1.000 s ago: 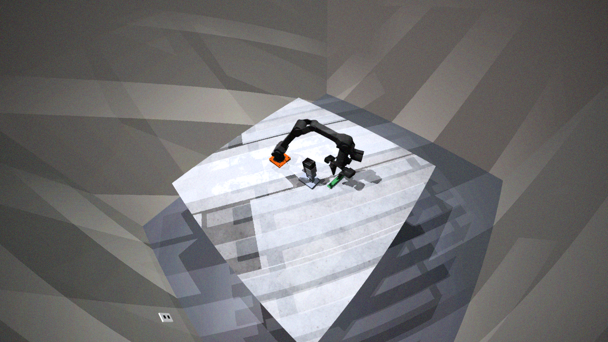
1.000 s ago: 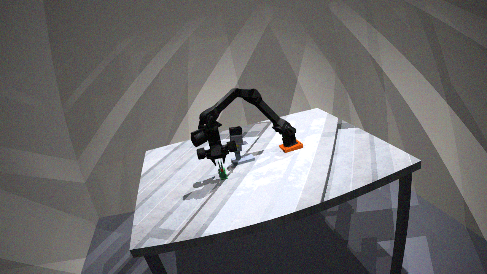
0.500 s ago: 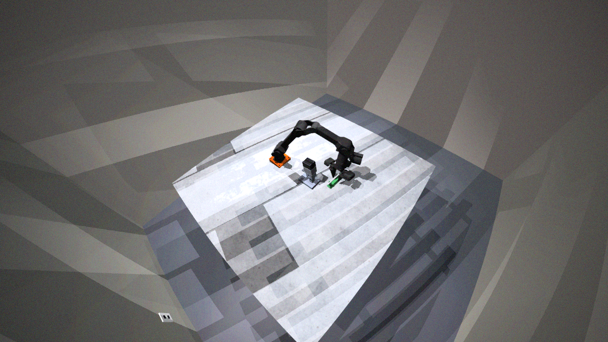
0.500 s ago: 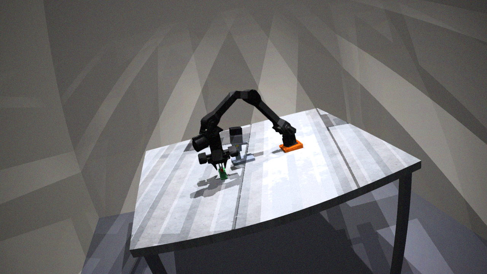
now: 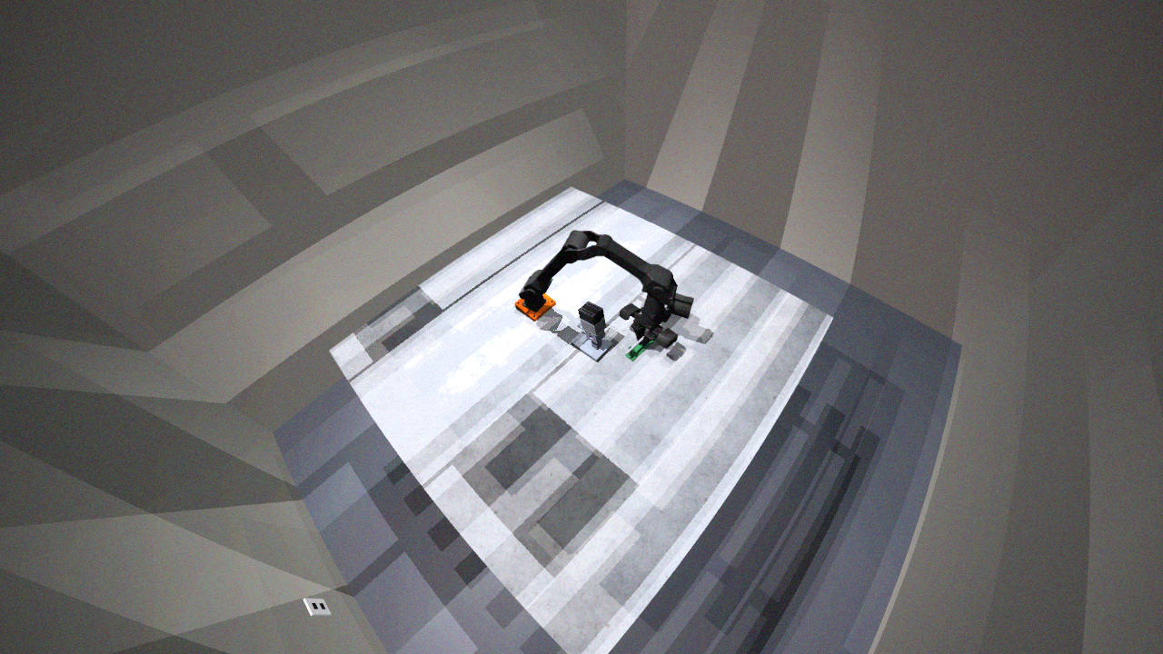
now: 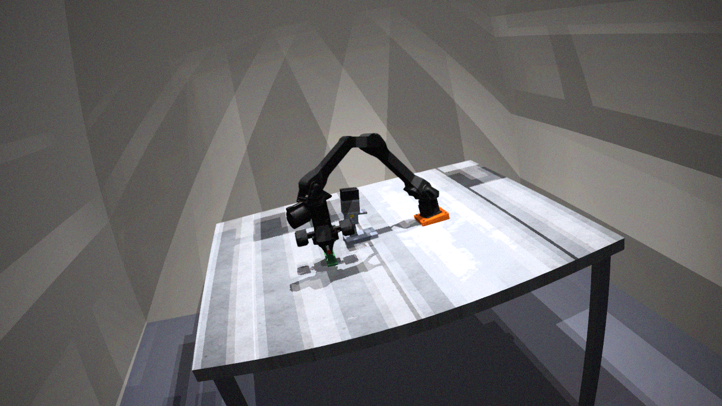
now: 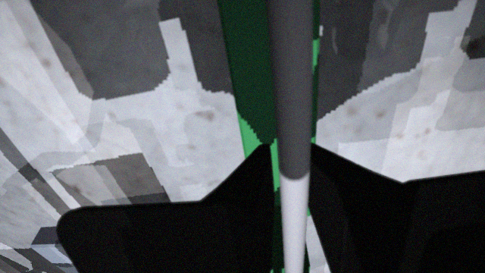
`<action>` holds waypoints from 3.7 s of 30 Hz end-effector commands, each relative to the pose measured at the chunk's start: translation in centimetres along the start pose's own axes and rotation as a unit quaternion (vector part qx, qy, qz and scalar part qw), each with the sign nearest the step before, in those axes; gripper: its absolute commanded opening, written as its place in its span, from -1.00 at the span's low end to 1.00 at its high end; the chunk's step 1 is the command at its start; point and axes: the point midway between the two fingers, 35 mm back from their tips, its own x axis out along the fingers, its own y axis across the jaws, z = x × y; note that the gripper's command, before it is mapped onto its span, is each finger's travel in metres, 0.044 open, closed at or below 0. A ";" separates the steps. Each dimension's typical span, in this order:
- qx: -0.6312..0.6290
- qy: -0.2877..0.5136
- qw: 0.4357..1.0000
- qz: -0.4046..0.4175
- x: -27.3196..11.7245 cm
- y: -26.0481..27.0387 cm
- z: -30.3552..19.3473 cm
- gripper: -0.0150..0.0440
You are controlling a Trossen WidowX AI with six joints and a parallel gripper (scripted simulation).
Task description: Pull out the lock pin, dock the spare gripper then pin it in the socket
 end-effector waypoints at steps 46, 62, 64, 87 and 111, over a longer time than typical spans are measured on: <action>-0.013 -0.001 1.000 -0.001 -6.1 0.0 -1.7 -0.49; -0.020 -0.002 1.000 -0.001 -7.3 3.7 -1.2 -0.49; -0.021 -0.002 1.000 -0.001 -7.5 4.3 -1.1 -0.49; -0.035 -0.005 0.999 -0.002 -8.3 10.9 -1.3 -0.49; -0.034 -0.005 0.999 -0.002 -3.4 11.0 -0.4 -0.49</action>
